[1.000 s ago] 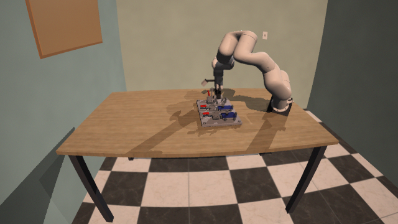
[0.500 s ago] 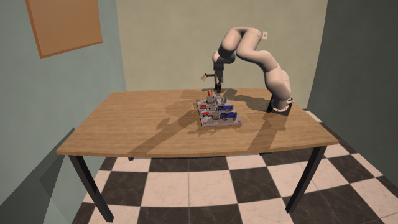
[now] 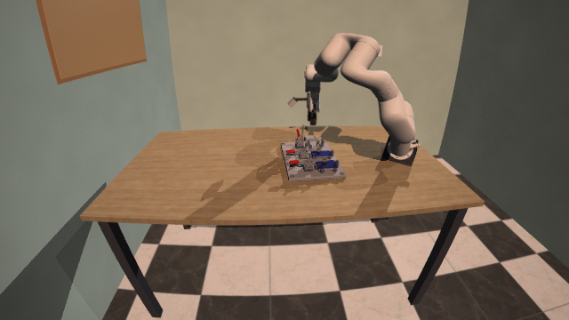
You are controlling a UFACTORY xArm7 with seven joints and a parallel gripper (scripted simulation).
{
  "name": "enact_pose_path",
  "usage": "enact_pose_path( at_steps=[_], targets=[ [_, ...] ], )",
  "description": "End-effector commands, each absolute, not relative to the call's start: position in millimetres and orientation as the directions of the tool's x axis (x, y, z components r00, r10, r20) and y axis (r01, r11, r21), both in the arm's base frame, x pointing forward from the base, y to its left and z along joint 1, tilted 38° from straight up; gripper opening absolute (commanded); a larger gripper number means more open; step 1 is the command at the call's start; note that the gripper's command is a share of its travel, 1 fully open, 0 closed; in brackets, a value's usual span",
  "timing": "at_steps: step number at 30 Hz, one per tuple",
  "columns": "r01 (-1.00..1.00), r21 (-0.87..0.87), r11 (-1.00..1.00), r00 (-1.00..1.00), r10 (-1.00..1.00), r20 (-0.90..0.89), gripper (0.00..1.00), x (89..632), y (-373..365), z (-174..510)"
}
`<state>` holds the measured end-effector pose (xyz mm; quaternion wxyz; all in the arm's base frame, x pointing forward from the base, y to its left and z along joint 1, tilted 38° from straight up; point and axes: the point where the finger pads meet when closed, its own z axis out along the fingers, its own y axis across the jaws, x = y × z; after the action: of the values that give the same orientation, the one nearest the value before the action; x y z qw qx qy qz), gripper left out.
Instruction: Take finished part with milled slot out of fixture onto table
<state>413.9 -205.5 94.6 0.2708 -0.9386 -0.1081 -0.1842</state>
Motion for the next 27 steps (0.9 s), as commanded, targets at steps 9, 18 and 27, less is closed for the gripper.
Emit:
enact_pose_path(
  at_steps=[9,18,27],
  targets=[
    [0.302,-0.466,-0.832,0.908,0.102,0.406,0.69,411.8,-211.5,102.0],
    [0.302,-0.466,-0.832,0.908,0.102,0.406,0.69,411.7,-211.5,102.0],
    [0.302,-0.466,-0.832,0.908,0.102,0.406,0.69,410.1,-214.7,106.6]
  ],
)
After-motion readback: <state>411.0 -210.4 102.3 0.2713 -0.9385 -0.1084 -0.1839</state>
